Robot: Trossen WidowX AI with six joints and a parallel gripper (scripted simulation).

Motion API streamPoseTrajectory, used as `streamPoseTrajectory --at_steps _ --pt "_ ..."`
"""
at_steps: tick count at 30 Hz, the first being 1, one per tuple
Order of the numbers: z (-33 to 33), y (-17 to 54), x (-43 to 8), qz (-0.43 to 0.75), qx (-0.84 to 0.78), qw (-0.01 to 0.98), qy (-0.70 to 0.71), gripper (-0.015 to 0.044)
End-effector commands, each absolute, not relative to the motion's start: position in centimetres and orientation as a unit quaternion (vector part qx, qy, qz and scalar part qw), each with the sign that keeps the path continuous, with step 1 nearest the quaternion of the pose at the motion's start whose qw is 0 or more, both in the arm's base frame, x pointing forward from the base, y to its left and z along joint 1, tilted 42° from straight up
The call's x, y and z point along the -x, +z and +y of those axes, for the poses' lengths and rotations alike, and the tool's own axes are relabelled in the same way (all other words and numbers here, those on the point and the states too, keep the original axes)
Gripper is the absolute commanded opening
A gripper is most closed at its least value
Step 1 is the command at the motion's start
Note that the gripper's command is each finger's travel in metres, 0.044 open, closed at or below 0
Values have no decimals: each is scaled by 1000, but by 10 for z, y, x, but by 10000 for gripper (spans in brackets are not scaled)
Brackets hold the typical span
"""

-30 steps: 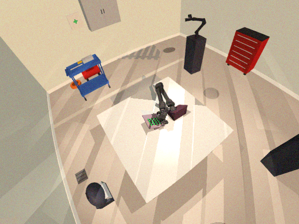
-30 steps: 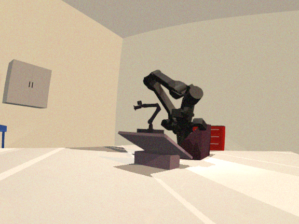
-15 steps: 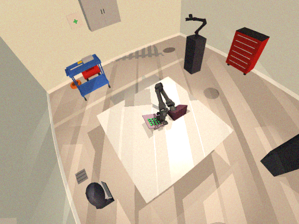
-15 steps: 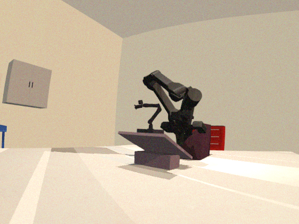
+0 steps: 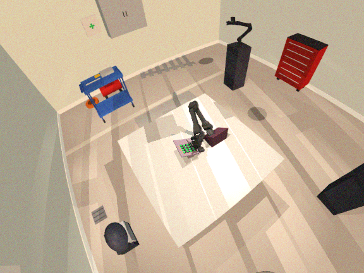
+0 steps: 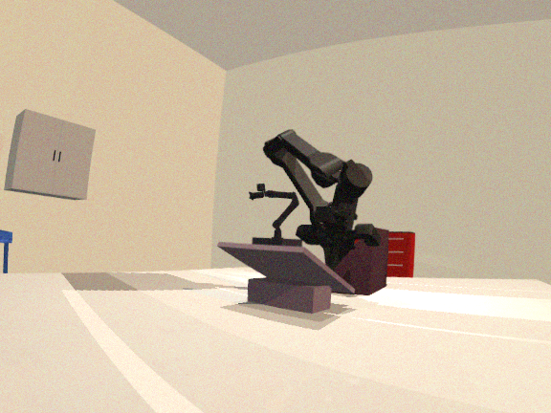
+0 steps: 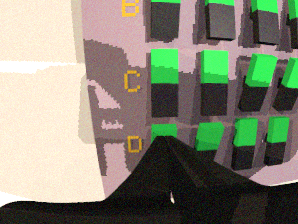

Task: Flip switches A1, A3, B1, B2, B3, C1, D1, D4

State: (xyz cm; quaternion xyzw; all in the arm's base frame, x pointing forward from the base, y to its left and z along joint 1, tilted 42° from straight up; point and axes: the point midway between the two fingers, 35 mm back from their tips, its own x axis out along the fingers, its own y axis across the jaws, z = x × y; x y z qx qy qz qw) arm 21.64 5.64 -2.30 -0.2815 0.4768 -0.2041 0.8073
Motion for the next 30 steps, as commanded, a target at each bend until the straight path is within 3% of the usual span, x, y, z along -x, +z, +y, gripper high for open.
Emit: streamPoseTrajectory --at_steps 1,30 --pt "56 -23 -217 475 286 807 -204 0" --pt "53 -25 -219 475 286 807 -204 0"
